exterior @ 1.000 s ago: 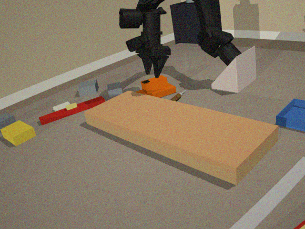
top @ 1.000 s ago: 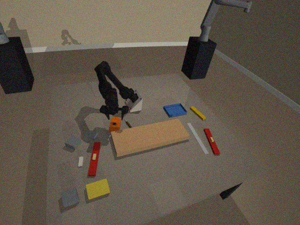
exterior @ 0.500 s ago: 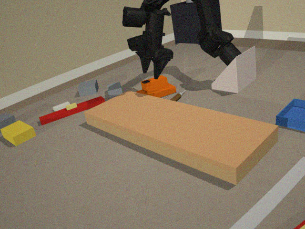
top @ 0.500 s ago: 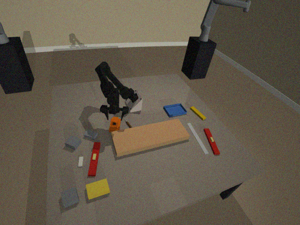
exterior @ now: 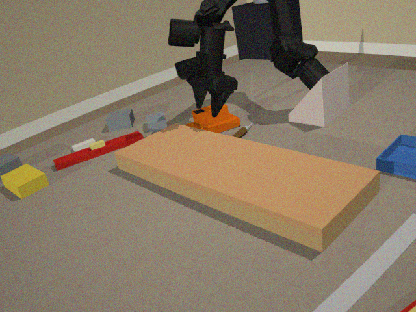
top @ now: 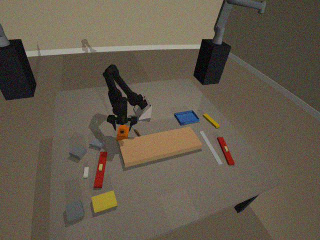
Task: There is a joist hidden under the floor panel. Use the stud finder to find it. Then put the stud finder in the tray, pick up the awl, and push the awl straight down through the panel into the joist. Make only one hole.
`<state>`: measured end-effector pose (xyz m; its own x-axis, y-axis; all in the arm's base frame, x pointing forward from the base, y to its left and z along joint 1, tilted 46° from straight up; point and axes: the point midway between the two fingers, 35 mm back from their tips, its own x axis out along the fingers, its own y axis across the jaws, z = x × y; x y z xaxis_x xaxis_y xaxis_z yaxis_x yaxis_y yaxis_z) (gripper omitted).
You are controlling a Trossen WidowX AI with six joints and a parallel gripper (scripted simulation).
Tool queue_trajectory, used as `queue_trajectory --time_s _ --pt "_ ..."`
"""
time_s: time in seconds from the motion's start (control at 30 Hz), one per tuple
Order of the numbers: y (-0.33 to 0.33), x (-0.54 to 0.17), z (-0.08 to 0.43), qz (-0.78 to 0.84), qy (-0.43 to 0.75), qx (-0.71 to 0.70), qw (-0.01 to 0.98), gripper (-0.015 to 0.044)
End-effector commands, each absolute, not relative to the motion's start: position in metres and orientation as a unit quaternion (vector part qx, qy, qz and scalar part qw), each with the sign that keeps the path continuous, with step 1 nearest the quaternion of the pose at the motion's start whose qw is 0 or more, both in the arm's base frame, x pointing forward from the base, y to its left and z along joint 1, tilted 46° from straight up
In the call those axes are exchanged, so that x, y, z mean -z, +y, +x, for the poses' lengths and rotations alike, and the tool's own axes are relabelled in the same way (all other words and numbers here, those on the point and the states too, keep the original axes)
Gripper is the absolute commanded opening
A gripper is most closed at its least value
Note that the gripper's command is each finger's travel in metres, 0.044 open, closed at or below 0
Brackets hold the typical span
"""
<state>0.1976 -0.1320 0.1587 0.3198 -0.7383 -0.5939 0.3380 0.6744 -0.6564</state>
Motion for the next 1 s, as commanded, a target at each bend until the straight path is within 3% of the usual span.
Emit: queue_trajectory --time_s 0.0,0.43,0.57,0.97 --pt "-0.136 -0.153 0.197 -0.214 0.474 0.340 0.784 0.0440" --pt "-0.150 -0.141 0.197 -0.217 0.471 0.341 0.784 0.0440" --pt "-0.150 -0.141 0.197 -0.217 0.471 0.341 0.784 0.0335" --pt "-0.150 -0.141 0.197 -0.217 0.471 0.341 0.784 0.0255"
